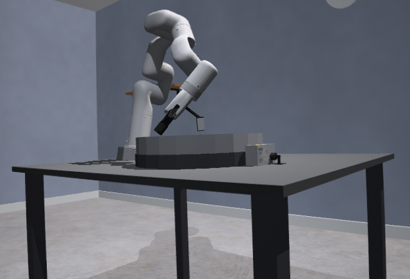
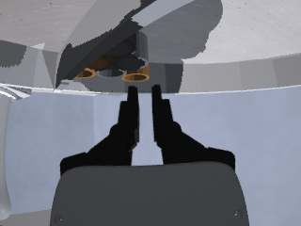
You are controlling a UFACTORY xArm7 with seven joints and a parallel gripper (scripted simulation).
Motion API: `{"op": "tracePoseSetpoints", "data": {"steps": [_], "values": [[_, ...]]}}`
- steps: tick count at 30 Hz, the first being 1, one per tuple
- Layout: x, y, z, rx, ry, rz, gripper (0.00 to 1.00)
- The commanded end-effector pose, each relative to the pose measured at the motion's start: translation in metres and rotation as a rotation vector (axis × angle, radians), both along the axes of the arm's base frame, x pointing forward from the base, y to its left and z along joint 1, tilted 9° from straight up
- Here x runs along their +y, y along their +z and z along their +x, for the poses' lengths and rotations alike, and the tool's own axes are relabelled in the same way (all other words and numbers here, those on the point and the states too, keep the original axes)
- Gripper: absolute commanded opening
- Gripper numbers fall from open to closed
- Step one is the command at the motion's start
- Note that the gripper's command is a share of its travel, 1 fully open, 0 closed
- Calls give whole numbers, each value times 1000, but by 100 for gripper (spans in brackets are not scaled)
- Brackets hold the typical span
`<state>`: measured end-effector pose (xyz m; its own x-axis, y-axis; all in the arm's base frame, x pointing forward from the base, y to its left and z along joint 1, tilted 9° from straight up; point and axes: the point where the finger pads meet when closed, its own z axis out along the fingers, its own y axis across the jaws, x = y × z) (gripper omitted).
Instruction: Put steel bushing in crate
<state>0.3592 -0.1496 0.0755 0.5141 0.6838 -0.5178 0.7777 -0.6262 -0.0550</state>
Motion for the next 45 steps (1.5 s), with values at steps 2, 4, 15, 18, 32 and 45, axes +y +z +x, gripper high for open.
{"op": "tracePoseSetpoints", "data": {"steps": [2, 4, 15, 18, 32, 45], "values": [[-1, 1, 1, -4, -1, 0, 13], [-1, 1, 1, -4, -1, 0, 13], [0, -4, 2, -4, -1, 0, 13], [1, -10, 2, -4, -1, 0, 13], [2, -15, 2, -4, -1, 0, 13], [3, -23, 3, -4, -1, 0, 13]]}}
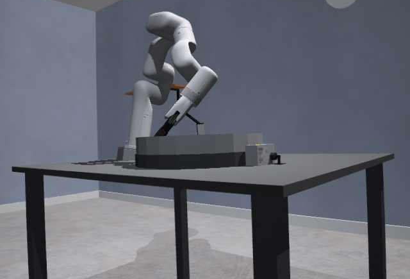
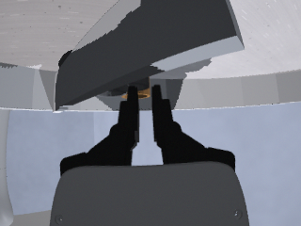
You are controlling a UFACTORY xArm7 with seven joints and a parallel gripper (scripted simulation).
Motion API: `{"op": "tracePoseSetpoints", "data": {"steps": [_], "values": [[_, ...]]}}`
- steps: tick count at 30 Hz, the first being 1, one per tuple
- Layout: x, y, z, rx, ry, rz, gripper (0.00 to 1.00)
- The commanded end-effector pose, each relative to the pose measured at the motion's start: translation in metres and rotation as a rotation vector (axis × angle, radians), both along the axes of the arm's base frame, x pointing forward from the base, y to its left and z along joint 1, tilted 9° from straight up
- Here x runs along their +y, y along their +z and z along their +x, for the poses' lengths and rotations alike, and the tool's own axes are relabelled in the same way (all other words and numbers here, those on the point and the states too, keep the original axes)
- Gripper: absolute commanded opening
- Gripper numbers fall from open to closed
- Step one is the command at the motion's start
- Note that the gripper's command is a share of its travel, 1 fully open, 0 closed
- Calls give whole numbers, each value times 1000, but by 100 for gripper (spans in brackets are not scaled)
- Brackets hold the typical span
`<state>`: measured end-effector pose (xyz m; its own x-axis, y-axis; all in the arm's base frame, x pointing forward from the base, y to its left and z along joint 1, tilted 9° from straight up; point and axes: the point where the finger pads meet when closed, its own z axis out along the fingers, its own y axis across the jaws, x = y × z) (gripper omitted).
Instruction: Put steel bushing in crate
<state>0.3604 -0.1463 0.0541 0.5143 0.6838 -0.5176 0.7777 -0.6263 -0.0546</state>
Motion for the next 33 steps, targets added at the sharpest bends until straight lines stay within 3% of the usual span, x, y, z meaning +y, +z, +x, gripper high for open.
{"op": "tracePoseSetpoints", "data": {"steps": [1, 18, 19, 33], "values": [[0, -2, 1, -3, -1, -1, 13], [1, -7, 2, -3, -1, -1, 13], [1, -7, 2, -3, -1, -1, 0], [1, -7, 2, -3, -1, -1, 0]]}}
